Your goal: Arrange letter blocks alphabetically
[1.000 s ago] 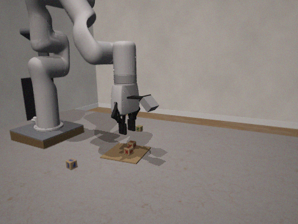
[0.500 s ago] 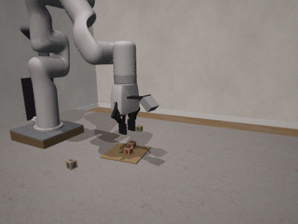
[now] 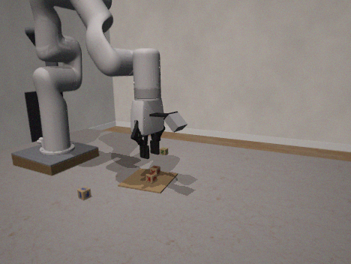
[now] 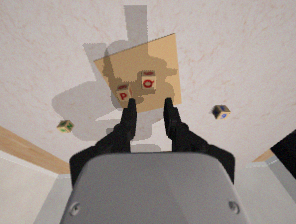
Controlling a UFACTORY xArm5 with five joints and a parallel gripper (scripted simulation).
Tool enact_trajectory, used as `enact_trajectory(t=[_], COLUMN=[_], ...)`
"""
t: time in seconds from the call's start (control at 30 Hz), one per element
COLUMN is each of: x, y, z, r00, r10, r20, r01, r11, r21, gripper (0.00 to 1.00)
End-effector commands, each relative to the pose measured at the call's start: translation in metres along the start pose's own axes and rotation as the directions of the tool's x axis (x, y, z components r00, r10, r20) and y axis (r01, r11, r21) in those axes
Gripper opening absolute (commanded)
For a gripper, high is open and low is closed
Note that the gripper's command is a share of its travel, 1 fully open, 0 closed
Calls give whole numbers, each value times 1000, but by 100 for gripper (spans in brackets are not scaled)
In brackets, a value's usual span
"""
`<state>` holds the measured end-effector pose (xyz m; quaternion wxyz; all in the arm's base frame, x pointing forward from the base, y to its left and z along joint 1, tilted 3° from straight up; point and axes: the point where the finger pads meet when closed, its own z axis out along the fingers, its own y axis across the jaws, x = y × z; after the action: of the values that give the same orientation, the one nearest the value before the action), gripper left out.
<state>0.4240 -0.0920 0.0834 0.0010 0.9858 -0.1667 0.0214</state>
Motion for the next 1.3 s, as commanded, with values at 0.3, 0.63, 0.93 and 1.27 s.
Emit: enact_trajectory(t=[0.3,0.63,0.93,1.27], x=[1,1,1,1], y=[0,0,-1,-1], z=[4,13,27,39], r00=[1000,1000,1000,1000], r10=[5,8,8,8], r20=[-3,-3,-3,-3], r01=[-5,-8,-8,-8], r11=[1000,1000,1000,1000], r21=[0,0,0,1], gripper=[42,42,42,42])
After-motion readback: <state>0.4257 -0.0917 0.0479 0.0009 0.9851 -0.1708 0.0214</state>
